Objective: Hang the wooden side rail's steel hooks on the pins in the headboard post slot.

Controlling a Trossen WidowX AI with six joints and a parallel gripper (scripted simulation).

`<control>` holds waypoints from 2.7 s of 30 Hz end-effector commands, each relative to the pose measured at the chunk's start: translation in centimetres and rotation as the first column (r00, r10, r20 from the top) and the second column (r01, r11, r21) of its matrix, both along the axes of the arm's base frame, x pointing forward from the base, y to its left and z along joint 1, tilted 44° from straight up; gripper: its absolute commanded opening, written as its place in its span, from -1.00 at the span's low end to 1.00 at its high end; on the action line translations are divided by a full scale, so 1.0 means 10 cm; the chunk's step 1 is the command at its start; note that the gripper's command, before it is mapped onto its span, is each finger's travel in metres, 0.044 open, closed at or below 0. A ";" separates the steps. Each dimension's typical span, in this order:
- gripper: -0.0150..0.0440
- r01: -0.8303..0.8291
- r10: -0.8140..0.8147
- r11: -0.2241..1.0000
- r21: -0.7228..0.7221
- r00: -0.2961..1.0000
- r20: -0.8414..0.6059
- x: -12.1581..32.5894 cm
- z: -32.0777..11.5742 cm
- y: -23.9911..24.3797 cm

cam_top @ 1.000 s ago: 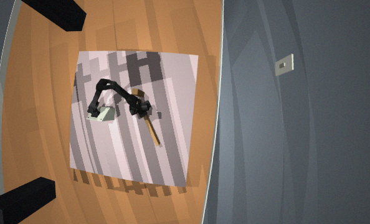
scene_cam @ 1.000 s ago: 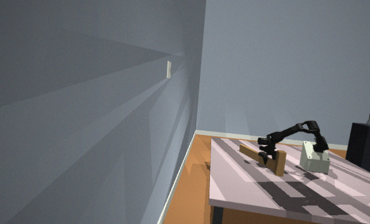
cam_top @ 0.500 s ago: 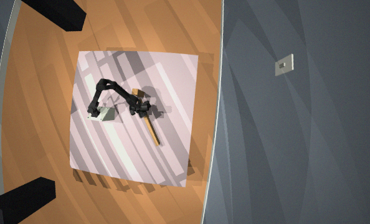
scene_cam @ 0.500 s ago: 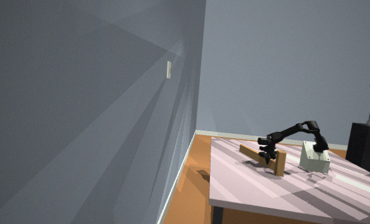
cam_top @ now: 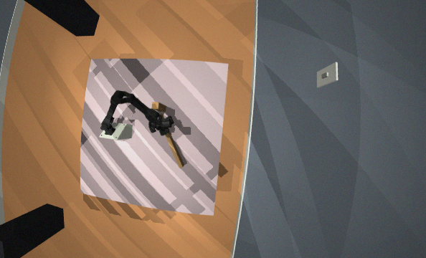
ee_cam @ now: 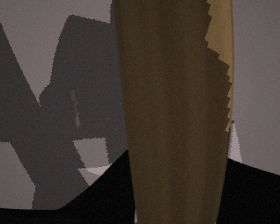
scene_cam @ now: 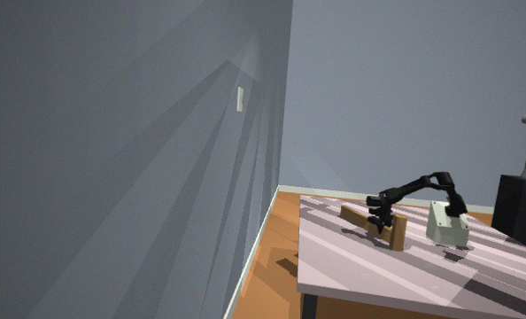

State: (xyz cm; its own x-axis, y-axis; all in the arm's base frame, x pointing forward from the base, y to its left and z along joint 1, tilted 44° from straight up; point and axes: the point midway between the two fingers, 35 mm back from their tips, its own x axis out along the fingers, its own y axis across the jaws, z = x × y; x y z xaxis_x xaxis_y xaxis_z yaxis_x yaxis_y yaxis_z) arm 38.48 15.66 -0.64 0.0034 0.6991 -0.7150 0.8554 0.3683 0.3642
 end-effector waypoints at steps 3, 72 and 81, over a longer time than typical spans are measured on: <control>-0.49 0.053 -0.053 0.999 -0.004 0.997 -0.055 -0.01 -0.03 -0.03; -0.49 0.346 -0.347 0.936 -0.066 0.873 -0.343 -0.30 -0.07 -0.08; -0.49 0.346 -0.347 0.936 -0.066 0.873 -0.343 -0.30 -0.06 -0.09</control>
